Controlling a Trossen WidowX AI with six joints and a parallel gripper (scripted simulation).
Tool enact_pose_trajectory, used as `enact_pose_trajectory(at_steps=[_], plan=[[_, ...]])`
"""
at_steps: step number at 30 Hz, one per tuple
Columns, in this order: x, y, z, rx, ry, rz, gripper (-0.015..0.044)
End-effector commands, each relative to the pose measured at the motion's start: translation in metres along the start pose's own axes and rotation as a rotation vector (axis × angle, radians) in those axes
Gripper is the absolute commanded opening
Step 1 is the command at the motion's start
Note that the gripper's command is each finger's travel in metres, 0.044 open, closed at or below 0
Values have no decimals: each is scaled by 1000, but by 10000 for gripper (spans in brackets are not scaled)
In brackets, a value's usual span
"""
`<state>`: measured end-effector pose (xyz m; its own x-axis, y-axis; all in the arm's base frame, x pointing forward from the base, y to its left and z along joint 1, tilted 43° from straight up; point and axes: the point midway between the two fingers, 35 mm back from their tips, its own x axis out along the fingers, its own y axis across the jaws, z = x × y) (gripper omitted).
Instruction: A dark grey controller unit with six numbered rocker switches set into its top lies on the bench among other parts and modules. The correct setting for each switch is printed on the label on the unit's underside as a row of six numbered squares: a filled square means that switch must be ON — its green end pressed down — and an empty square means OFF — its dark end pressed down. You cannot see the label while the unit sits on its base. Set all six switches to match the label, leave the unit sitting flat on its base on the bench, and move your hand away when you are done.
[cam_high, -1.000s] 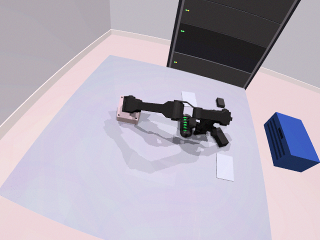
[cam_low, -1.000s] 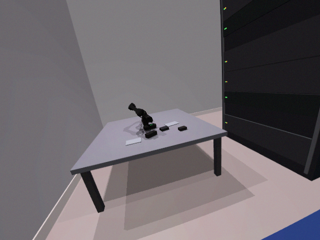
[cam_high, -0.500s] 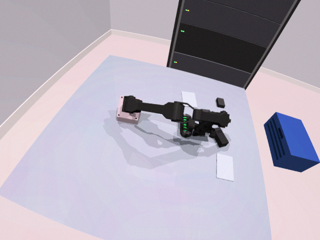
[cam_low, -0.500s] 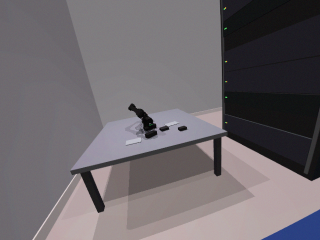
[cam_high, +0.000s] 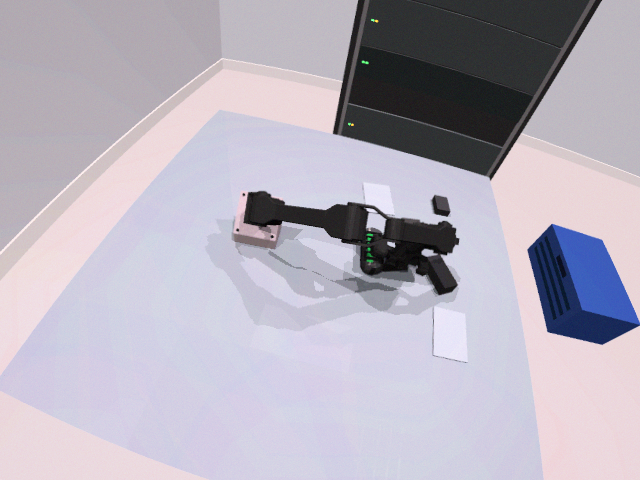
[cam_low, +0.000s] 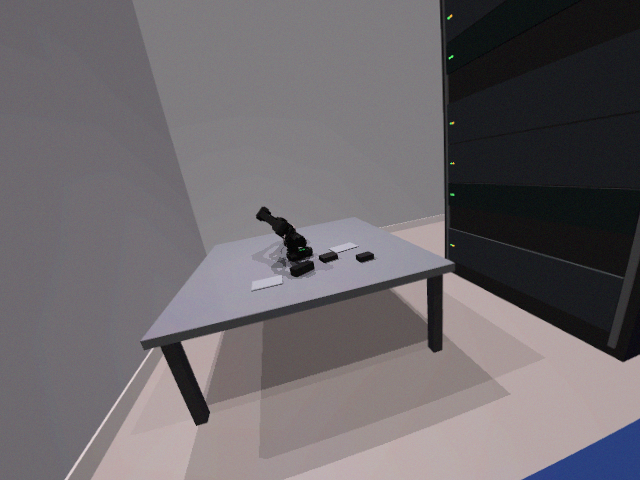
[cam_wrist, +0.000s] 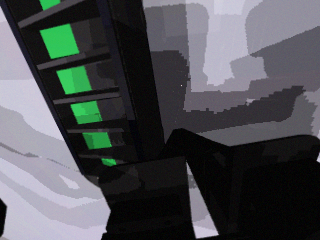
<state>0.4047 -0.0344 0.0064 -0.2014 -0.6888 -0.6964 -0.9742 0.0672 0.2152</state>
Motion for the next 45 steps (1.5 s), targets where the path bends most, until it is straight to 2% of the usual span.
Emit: enact_pose_trajectory(at_steps=[1,25,32,38,45], plan=[[-3,1,-3,2,3,-10,0],[3,19,0,1,3,-9,0],[-51,11,-2,-24,8,-21,0],[-53,12,2,-22,10,-35,0],[-54,28,39,9,27,-178,0]])
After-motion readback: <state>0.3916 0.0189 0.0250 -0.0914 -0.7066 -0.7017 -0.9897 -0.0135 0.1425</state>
